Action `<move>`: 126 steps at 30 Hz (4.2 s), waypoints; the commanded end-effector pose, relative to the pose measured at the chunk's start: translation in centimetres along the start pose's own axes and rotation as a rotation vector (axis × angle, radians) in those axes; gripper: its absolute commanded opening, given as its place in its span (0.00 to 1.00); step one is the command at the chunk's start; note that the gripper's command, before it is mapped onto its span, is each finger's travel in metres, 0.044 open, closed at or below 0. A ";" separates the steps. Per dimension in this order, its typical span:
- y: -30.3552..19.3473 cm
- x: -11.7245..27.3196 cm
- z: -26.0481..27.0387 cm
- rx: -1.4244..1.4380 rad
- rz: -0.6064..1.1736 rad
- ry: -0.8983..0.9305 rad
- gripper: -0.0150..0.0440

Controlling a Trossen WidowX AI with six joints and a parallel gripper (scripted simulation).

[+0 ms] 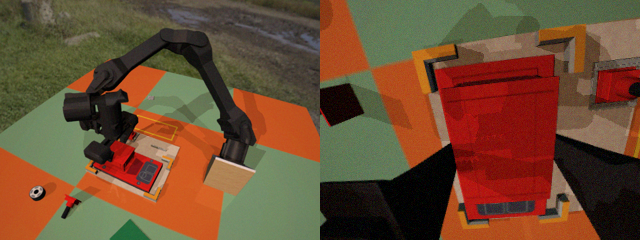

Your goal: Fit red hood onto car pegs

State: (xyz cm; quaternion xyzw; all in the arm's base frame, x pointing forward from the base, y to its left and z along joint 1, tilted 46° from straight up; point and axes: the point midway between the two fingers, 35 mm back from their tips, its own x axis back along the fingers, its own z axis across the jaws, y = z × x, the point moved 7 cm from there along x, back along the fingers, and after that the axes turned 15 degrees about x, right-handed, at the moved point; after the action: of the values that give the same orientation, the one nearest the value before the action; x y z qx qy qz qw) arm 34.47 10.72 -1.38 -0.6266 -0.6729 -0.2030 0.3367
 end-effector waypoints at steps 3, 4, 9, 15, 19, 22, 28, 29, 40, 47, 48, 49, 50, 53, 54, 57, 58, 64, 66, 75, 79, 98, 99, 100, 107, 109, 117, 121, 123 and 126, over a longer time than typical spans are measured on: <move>0.0 -0.2 -0.2 0.006 -0.001 -0.003 0.25; 0.0 -0.2 -0.2 0.006 -0.001 -0.003 0.25; 0.0 -0.2 -0.2 0.006 -0.001 -0.003 0.25; 0.0 -0.2 -0.2 0.006 -0.001 -0.003 0.25; 0.0 -0.2 -0.2 0.006 -0.001 -0.003 0.25; 0.0 -0.2 -0.2 0.006 -0.001 -0.003 0.25; 0.0 -0.5 -0.2 0.006 -0.001 -0.003 0.25; 0.0 -0.5 -0.2 0.006 -0.001 -0.003 0.25; 0.0 -1.0 -0.2 0.006 -0.001 -0.003 0.25; 0.0 -1.4 -0.2 0.006 -0.001 -0.003 0.25; 0.0 -1.4 -0.2 0.006 -0.001 -0.003 0.25; 0.0 -1.4 -0.2 0.006 -0.001 -0.003 0.25; 0.0 -1.5 -0.2 0.006 -0.001 -0.003 0.25; 0.0 -1.6 -0.2 0.006 -0.001 -0.003 0.25; 0.0 -1.6 -0.2 0.006 -0.001 -0.003 0.25; 0.0 -1.5 -0.1 0.006 -0.001 -0.003 0.25; 0.0 -1.4 -0.1 0.006 -0.001 -0.003 0.25; 0.0 -1.2 -0.1 0.005 -0.001 -0.002 0.25; 0.0 -1.1 -0.1 0.005 -0.001 -0.002 0.25; 0.0 -0.7 -0.1 0.005 -0.001 -0.001 0.25; 0.0 -0.6 -0.1 0.005 -0.001 -0.001 0.25; 0.1 -1.1 -0.1 0.006 0.002 -0.005 0.25; 0.1 -1.1 -0.1 0.006 0.002 -0.005 0.25; 0.1 -1.2 -0.1 0.006 0.002 -0.005 0.25; 0.1 -1.5 -0.1 0.006 0.002 -0.005 0.25; 0.1 -1.6 -0.1 0.006 0.002 -0.005 0.25; 0.1 -2.0 -0.1 0.006 0.003 -0.006 0.25; 0.1 -2.2 -0.1 0.006 0.003 -0.006 0.25; 0.1 -2.2 -0.1 0.005 0.003 -0.005 0.25; 0.1 -2.1 -0.1 0.003 0.003 -0.004 0.25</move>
State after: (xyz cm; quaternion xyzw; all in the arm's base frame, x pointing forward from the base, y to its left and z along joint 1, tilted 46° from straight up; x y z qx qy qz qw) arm 34.56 9.18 -2.81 -0.6283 -0.6721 -0.2011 0.3364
